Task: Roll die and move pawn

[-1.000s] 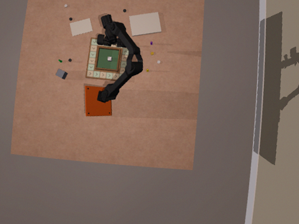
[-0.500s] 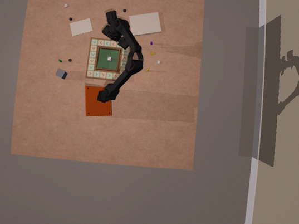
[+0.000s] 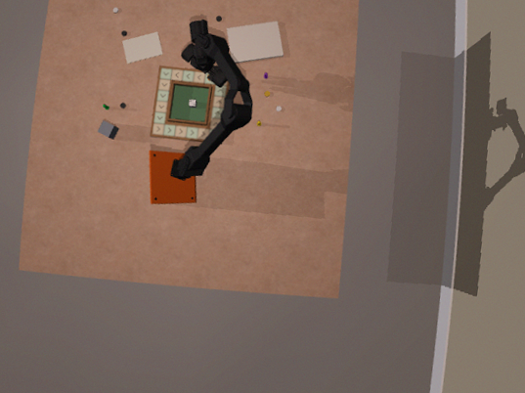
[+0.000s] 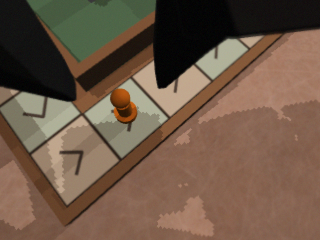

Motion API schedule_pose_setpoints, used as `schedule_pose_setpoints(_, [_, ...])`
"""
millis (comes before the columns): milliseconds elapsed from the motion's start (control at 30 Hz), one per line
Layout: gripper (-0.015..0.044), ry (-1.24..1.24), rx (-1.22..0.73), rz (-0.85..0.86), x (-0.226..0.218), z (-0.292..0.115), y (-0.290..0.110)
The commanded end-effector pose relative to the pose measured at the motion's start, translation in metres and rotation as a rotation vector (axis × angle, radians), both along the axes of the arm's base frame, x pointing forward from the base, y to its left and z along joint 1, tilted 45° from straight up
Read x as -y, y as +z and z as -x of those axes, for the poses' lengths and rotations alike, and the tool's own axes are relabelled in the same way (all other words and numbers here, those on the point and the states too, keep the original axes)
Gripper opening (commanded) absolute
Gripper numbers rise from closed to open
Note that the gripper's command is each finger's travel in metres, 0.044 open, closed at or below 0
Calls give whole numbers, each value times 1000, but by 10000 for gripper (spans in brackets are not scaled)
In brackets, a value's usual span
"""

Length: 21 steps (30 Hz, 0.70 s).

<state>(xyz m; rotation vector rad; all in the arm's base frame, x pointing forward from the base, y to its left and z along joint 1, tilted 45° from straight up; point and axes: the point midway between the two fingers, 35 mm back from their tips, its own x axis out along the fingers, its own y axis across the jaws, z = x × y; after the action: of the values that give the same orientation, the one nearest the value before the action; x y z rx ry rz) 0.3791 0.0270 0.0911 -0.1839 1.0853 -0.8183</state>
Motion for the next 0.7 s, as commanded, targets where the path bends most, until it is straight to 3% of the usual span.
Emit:
schedule_pose_setpoints(0, [200, 6, -9, 7, 5, 0, -6])
schedule_pose_setpoints(667, [200, 6, -8, 9, 27, -6, -28])
